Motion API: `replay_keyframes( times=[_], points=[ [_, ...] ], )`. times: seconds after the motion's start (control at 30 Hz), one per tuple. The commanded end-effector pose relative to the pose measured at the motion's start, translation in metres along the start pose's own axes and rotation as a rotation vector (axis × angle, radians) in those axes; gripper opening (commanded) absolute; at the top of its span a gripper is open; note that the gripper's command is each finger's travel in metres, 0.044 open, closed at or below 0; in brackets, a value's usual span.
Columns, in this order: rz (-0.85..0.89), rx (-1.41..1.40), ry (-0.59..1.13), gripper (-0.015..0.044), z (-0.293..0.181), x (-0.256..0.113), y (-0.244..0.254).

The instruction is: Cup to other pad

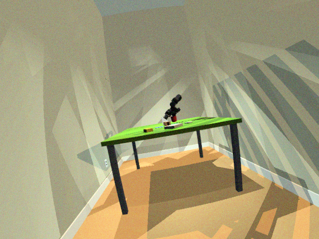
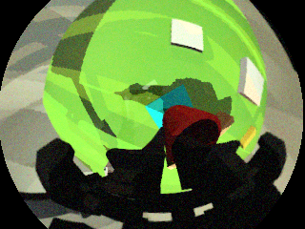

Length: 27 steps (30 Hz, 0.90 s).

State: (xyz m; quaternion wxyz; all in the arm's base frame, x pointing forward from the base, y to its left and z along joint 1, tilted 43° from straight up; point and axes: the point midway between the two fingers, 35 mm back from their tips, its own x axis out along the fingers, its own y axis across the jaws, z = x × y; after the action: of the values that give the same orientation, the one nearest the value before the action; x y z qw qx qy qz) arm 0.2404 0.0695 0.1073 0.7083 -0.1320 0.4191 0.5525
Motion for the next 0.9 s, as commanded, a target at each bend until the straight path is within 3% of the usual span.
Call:
replay_keyframes(
  times=[0.0, 0.87],
  points=[
    [0.001, 0.005, -0.004, 0.0, 0.0, 0.005, 0.001],
    [0.002, 0.0, -0.003, 0.0, 0.001, 0.025, 0.002]
  ],
)
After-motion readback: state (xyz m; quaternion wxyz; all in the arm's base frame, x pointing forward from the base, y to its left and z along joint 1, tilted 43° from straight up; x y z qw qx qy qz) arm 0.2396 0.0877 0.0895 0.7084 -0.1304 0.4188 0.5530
